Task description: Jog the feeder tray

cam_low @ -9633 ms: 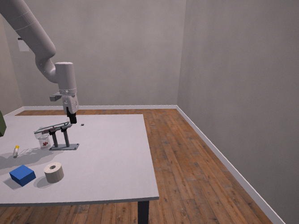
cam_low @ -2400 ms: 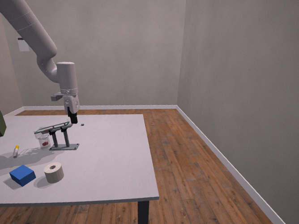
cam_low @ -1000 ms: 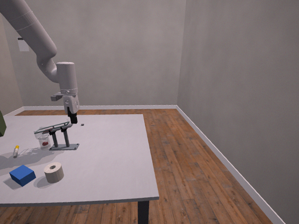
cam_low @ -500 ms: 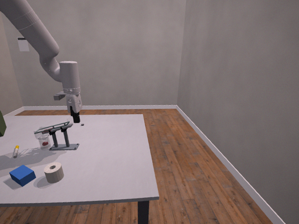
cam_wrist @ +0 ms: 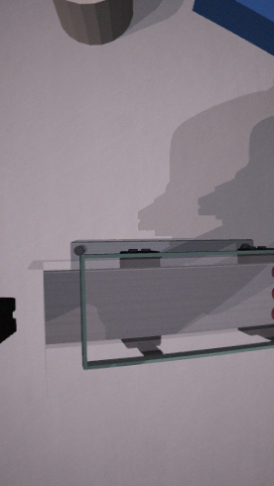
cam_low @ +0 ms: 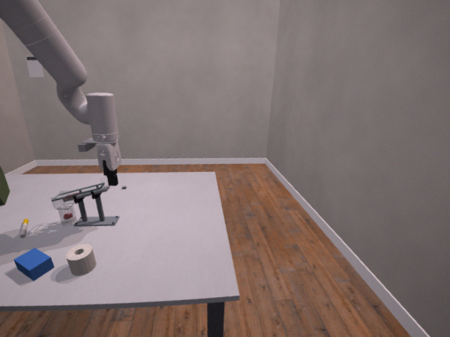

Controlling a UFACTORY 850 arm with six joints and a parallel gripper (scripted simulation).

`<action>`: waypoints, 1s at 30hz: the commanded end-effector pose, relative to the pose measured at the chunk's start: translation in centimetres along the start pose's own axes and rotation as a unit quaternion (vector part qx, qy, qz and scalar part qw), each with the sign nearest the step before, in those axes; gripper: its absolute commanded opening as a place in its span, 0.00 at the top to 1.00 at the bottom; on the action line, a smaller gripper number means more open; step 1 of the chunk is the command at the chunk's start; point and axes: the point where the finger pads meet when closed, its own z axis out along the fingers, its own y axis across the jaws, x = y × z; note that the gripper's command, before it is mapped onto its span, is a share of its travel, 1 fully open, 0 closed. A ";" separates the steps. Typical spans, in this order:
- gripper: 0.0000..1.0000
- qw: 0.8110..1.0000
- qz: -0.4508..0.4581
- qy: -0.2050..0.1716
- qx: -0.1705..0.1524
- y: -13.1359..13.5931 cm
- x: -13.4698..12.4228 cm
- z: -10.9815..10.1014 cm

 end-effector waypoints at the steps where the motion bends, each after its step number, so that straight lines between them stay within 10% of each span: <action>1: 1.00 1.000 0.000 -0.001 0.000 0.0 0.9 0.2; 30: 1.00 1.000 0.000 -0.001 0.000 0.0 -1.3 -0.4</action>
